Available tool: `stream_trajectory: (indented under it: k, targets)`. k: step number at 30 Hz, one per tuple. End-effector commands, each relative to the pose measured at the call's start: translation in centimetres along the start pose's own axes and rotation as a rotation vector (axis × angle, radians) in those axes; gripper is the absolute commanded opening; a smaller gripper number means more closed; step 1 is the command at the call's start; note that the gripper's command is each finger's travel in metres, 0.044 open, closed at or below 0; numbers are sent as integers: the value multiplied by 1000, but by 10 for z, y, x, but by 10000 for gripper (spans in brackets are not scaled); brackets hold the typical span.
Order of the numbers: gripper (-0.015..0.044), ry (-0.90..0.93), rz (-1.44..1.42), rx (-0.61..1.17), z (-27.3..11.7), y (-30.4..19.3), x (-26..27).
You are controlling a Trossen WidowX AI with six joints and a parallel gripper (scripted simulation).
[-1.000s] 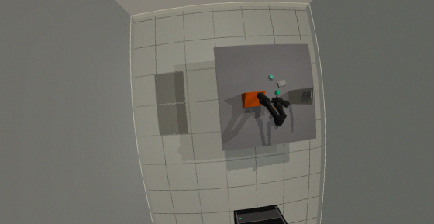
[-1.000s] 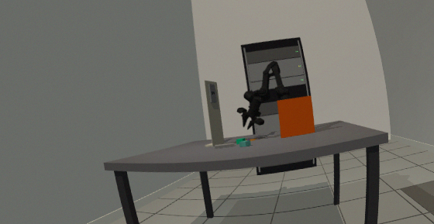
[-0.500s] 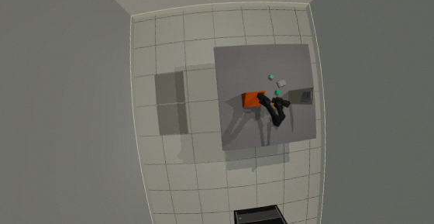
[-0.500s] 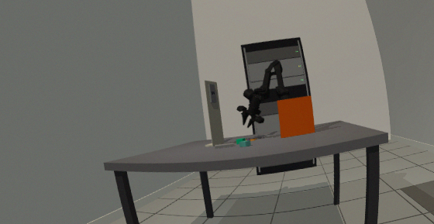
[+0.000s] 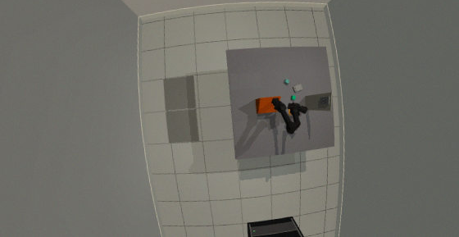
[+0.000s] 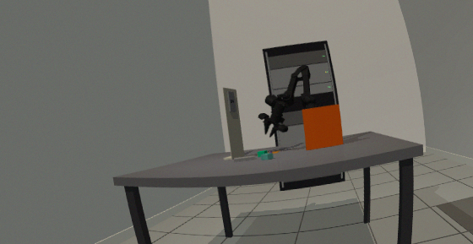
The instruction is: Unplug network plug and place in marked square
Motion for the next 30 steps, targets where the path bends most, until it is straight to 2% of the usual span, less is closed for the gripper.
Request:
stream_trajectory:
  k: [1,30]
  targets:
    - [156,7,8,-1,-3,0,3]
    - [156,-11,7,8,-30,-7,22]
Point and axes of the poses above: the point midway between the two fingers, 35 mm back from their tips, its own z axis out along the fingers, its own x axis across the jaws, y = z × x, the point moved 1 cm from there along -z, back along the fingers, and after that the axes turned 3 degrees about z, right-handed, at the moved point
